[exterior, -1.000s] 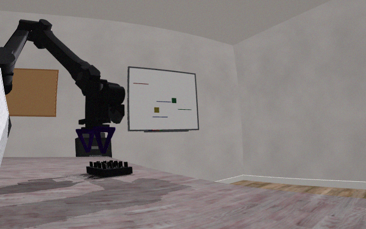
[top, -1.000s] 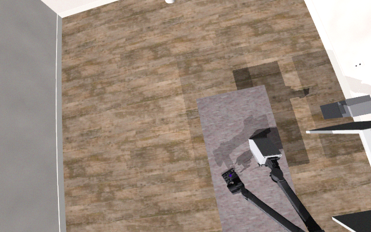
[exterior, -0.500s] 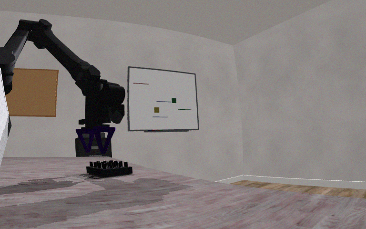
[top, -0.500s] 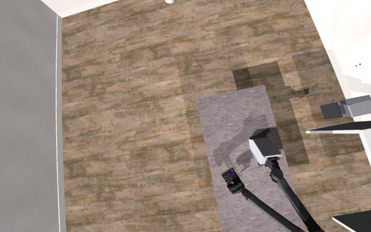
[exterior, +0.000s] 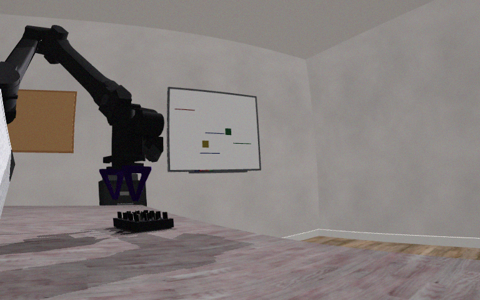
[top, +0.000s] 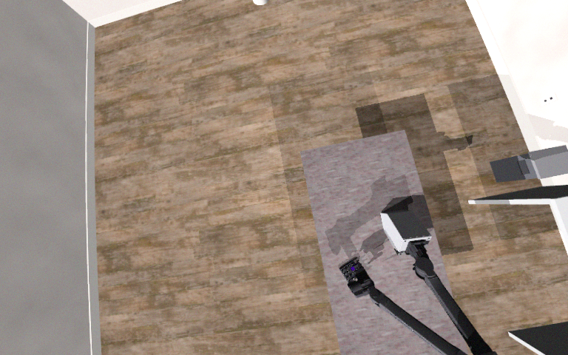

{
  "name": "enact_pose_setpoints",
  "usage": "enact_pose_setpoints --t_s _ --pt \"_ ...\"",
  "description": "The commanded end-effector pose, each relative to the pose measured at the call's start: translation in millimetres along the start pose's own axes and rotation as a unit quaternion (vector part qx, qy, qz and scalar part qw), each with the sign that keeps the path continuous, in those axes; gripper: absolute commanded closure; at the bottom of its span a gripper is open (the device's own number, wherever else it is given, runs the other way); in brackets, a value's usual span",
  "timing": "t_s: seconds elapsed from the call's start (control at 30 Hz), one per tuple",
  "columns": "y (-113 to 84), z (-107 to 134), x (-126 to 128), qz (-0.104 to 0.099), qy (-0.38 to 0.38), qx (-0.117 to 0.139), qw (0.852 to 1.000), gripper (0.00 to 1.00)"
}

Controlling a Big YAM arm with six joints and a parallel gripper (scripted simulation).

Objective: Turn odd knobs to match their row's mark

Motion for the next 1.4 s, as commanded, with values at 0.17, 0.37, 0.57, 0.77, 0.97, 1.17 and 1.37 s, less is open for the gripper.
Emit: enact_pose_setpoints --t_s 0.17,0.37,0.57,0.77,0.97,1.17,1.37 --pt "-10.1 -5.5 -4.5 0.007 -0.004 -0.017 1.0 0.0" --pt "-10.1 -5.5 -4.5 0.007 -0.004 -0.017 1.0 0.0" --pt "-10.1 -5.5 -4.5 0.007 -0.004 -0.017 1.0 0.0" --pt "-10.1 -5.5 -4.5 0.007 -0.004 -0.017 1.0 0.0" --pt "-10.1 -5.5 -4.5 0.007 -0.004 -0.017 1.0 0.0" --pt "-10.1 -5.5 -4.5 0.007 -0.004 -0.017 1.0 0.0" --pt "-10.1 -5.5 -4.5 0.007 -0.004 -0.017 1.0 0.0"
Point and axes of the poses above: the point where the finger pads meet when closed, its own y axis out along the fingers, its own x axis across the jaws, z = x × y, the point moved 6 cm from there along -y, back along the fingers, and after that the axes turned 12 degrees about -y, right-handed, at the moved point
